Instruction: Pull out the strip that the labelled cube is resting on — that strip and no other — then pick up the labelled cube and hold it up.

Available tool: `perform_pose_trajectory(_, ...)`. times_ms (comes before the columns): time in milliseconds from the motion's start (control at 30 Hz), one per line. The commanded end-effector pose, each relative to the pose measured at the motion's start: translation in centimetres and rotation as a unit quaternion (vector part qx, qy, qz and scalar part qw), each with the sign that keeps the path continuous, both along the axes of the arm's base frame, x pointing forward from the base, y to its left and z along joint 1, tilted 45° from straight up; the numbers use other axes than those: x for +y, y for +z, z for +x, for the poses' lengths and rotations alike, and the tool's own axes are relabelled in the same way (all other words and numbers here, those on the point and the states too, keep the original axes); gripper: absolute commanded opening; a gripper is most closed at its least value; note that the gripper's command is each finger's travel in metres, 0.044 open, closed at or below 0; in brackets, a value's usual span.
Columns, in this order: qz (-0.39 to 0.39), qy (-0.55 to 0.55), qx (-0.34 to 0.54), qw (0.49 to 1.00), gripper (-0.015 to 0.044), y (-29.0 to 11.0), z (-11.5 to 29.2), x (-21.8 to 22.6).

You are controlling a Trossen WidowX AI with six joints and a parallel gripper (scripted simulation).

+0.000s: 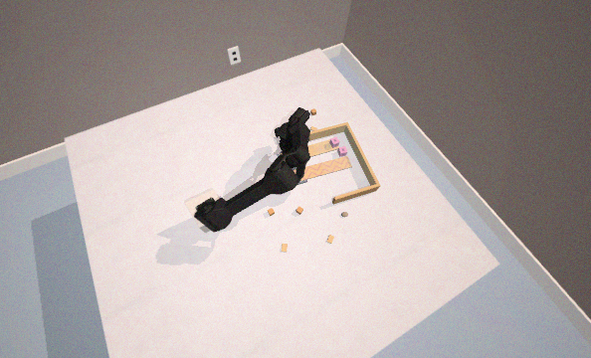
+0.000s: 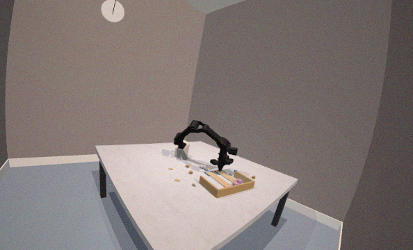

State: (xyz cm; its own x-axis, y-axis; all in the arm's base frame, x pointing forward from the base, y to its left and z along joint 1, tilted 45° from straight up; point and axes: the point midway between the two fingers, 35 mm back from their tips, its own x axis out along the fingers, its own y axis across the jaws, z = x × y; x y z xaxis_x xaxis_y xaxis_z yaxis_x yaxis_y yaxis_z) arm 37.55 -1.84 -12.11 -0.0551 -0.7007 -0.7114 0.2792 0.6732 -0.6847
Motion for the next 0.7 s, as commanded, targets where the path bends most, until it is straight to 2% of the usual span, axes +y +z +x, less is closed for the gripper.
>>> perform_pose_trajectory(0, 0.001, -0.003, 0.005, 1.0, 0.0, -0.4, -1.0, 0.0)
perform_pose_trajectory(667, 0.001, -0.003, 0.006, 1.0, 0.0, -1.0, -4.0, 0.7)
